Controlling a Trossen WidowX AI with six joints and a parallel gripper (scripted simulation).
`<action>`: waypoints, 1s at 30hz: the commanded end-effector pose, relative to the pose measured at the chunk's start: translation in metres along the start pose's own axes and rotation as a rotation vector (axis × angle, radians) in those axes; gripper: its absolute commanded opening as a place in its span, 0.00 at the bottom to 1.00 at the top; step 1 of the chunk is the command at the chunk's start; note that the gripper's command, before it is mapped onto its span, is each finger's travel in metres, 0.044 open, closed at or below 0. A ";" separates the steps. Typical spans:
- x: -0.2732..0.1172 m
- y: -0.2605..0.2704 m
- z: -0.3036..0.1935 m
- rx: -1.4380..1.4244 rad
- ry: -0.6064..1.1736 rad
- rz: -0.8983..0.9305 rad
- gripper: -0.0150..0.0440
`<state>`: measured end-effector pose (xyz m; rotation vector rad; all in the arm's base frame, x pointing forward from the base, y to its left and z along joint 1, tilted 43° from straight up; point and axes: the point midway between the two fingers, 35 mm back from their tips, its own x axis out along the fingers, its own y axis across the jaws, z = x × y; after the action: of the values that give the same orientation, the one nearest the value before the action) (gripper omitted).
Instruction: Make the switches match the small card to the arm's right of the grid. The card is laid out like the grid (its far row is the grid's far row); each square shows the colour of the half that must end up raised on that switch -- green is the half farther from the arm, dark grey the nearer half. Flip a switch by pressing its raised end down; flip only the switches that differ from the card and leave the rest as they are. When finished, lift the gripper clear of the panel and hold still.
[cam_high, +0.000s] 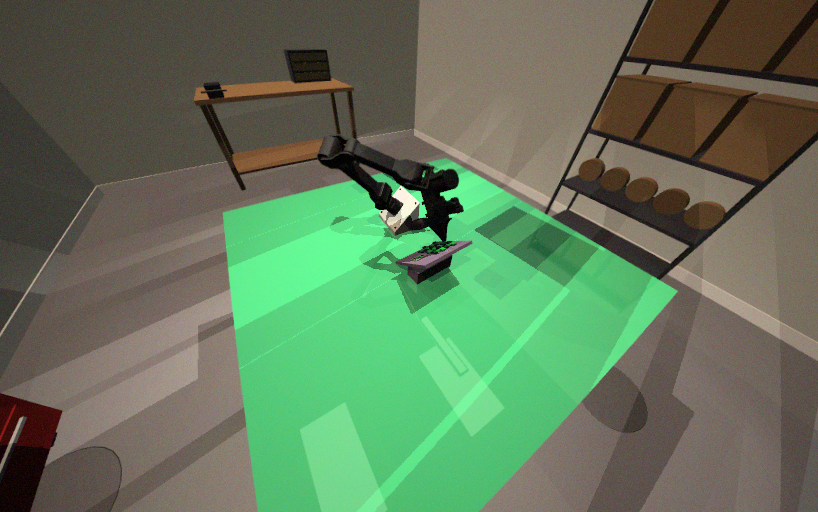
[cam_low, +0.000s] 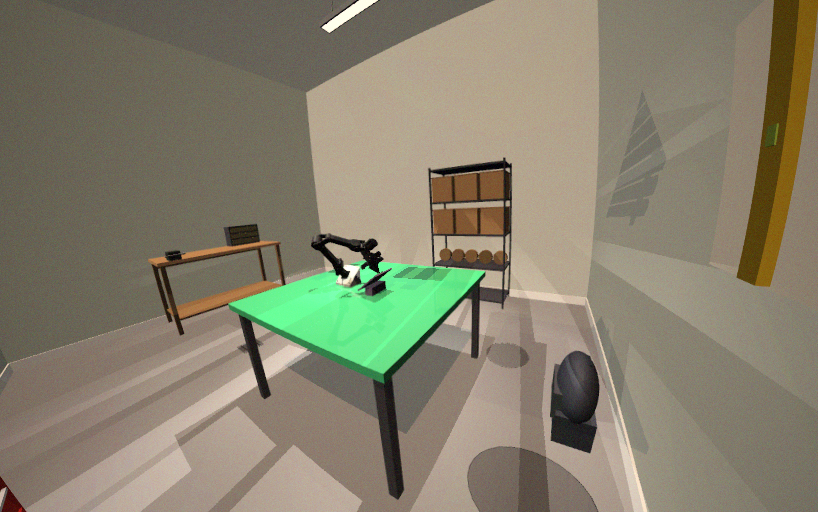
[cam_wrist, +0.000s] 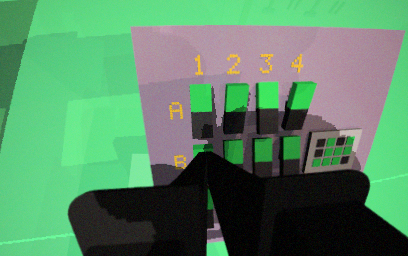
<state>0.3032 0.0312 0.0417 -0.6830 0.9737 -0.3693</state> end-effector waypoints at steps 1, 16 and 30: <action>0.000 0.001 -0.001 -0.004 0.001 0.004 0.25; 0.001 0.001 -0.001 -0.004 0.001 0.004 0.25; 0.003 0.001 0.000 -0.004 0.001 0.004 0.25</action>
<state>0.3044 0.0298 0.0401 -0.6835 0.9738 -0.3688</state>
